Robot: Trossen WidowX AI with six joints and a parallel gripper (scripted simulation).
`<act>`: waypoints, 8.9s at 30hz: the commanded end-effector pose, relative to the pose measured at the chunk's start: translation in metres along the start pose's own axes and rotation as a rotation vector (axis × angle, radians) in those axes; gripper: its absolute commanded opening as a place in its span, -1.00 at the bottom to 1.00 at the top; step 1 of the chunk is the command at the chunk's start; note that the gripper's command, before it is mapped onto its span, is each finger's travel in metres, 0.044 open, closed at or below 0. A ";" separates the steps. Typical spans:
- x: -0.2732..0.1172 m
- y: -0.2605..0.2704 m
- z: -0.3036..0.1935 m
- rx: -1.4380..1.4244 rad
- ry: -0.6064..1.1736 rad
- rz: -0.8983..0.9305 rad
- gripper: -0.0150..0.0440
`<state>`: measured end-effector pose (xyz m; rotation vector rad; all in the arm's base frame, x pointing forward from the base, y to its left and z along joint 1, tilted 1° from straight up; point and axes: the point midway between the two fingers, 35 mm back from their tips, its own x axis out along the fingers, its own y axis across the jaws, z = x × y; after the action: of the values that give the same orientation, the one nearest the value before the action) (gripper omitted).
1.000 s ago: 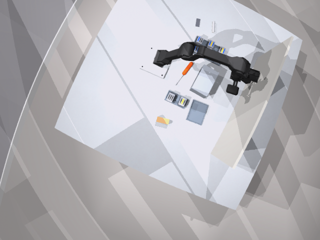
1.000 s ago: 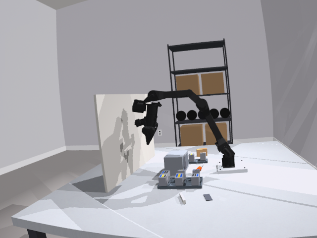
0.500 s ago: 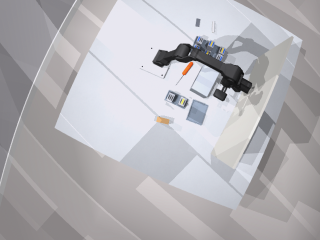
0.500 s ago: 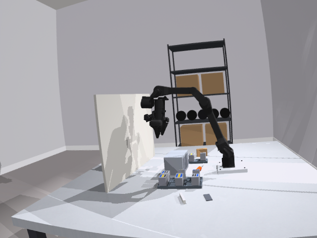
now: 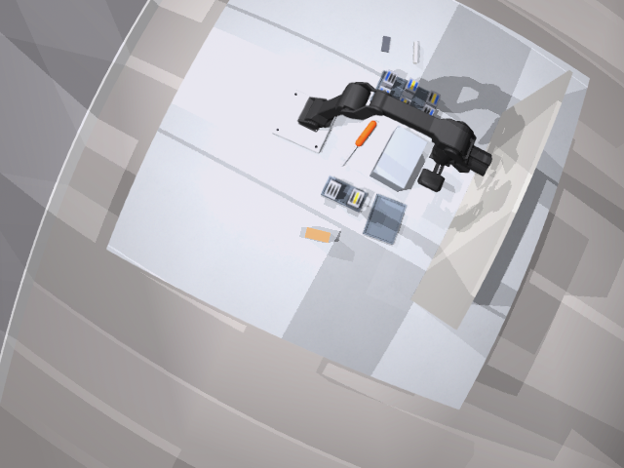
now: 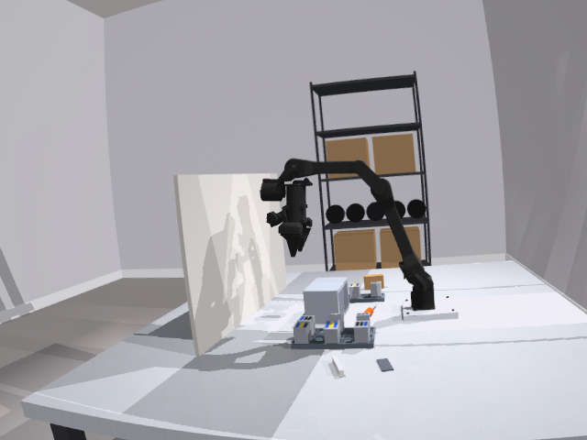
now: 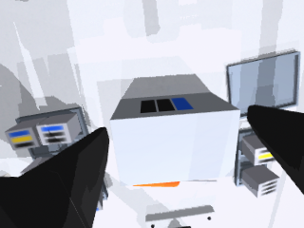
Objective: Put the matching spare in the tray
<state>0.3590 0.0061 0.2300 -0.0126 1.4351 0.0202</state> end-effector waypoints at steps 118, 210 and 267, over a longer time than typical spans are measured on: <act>0.157 0.228 -0.215 -1.564 0.056 0.101 -0.14; 0.018 0.120 -0.079 -1.530 0.055 0.074 -0.49; 0.022 -0.185 -0.039 -1.564 0.078 0.053 -0.49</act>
<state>0.3287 -0.1715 0.1998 -1.2399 1.1857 1.1724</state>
